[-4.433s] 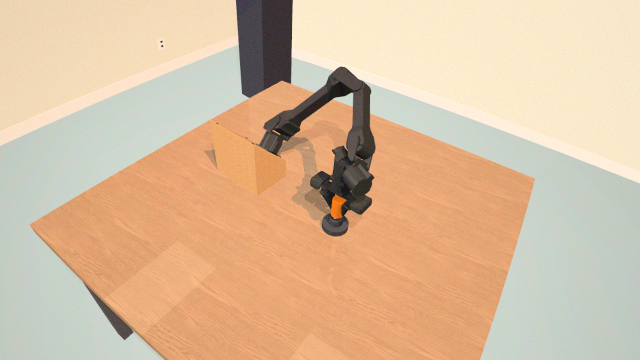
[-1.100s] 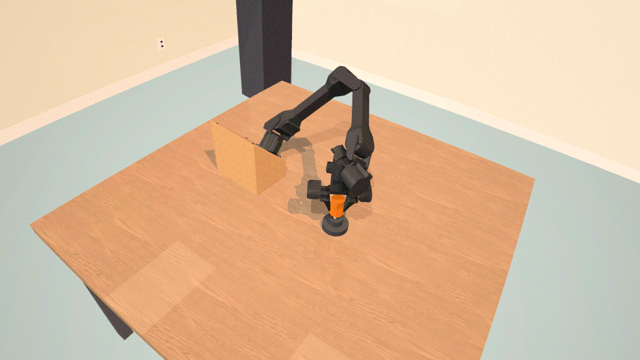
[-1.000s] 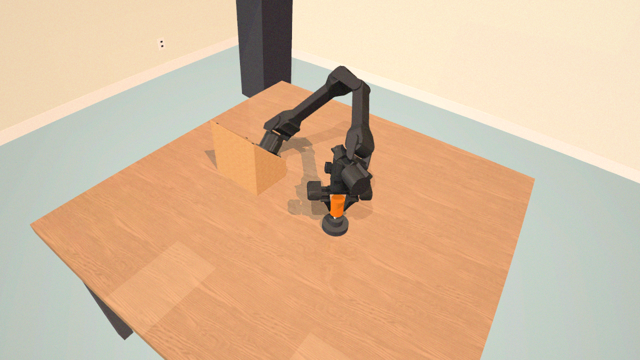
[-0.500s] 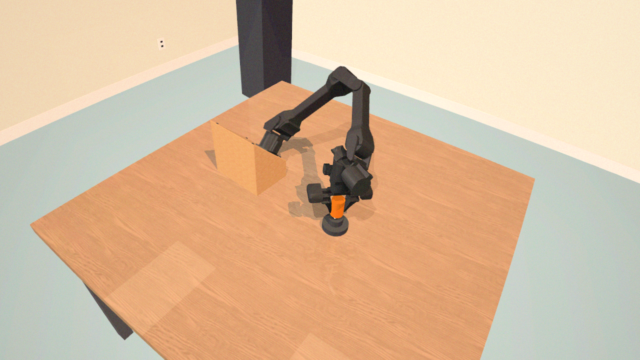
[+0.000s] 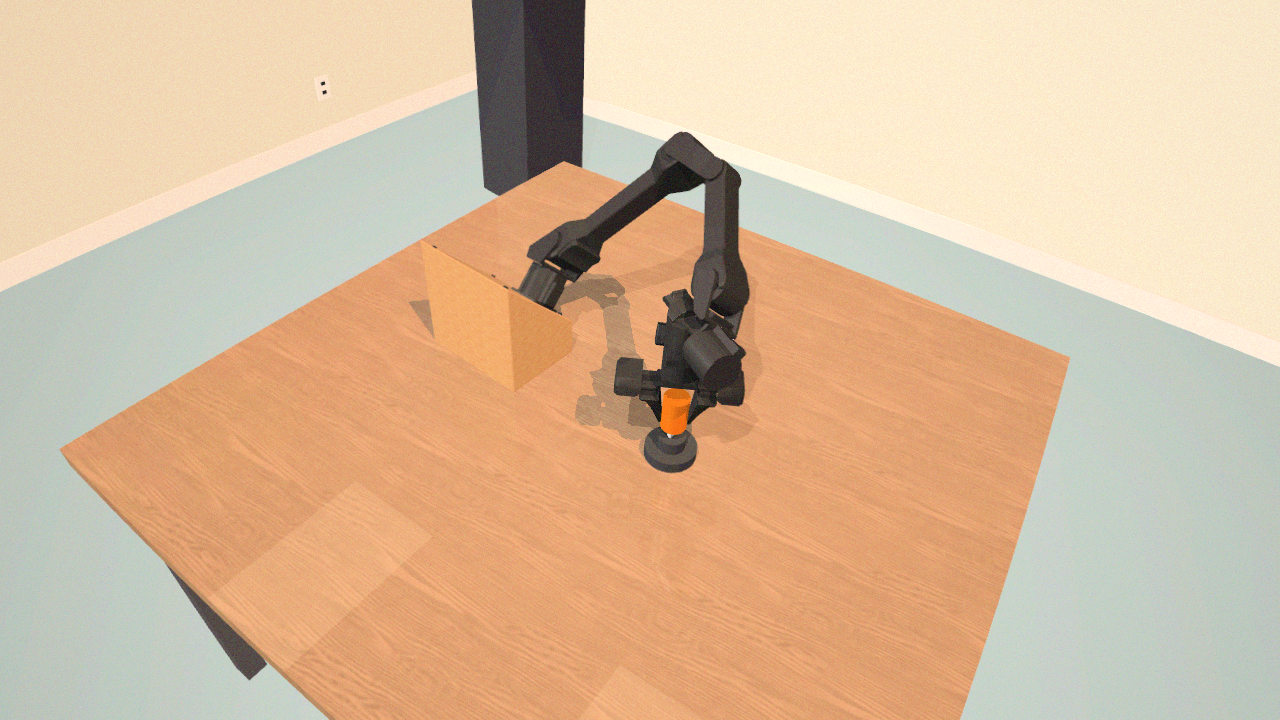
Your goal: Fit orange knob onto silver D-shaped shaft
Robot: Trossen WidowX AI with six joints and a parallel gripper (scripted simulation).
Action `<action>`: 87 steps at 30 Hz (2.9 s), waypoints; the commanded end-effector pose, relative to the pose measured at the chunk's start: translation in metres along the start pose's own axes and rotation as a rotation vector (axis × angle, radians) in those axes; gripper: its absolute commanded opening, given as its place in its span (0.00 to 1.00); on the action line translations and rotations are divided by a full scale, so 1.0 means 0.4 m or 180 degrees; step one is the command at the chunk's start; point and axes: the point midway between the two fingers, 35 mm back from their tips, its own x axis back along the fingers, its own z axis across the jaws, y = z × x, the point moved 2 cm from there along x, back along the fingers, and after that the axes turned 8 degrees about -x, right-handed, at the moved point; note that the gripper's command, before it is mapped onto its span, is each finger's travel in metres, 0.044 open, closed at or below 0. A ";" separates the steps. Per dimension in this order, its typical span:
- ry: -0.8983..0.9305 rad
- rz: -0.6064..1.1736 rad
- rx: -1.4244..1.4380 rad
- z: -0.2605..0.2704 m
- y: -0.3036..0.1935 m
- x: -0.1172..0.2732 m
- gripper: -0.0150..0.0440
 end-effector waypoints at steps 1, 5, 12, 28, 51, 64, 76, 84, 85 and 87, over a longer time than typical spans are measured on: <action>-0.0006 0.0016 -0.0634 -0.001 -0.005 0.004 0.25; -0.0008 0.0015 -0.1457 -0.001 -0.006 0.002 0.25; -0.0011 0.0013 -0.2620 0.001 -0.004 -0.003 0.25; -0.0011 0.0013 -0.2620 0.000 -0.003 0.000 0.25; -0.0013 0.0012 -0.3286 0.001 -0.003 -0.001 0.25; -0.0013 0.0012 -0.3286 0.000 -0.004 -0.009 0.25; -0.0013 0.0012 -0.3155 0.000 -0.004 -0.010 0.25; -0.0013 0.0012 -0.3155 0.000 -0.004 -0.010 0.25; -0.0013 0.0012 -0.3155 0.000 -0.004 -0.010 0.25; -0.0013 0.0012 -0.3155 0.000 -0.004 -0.010 0.25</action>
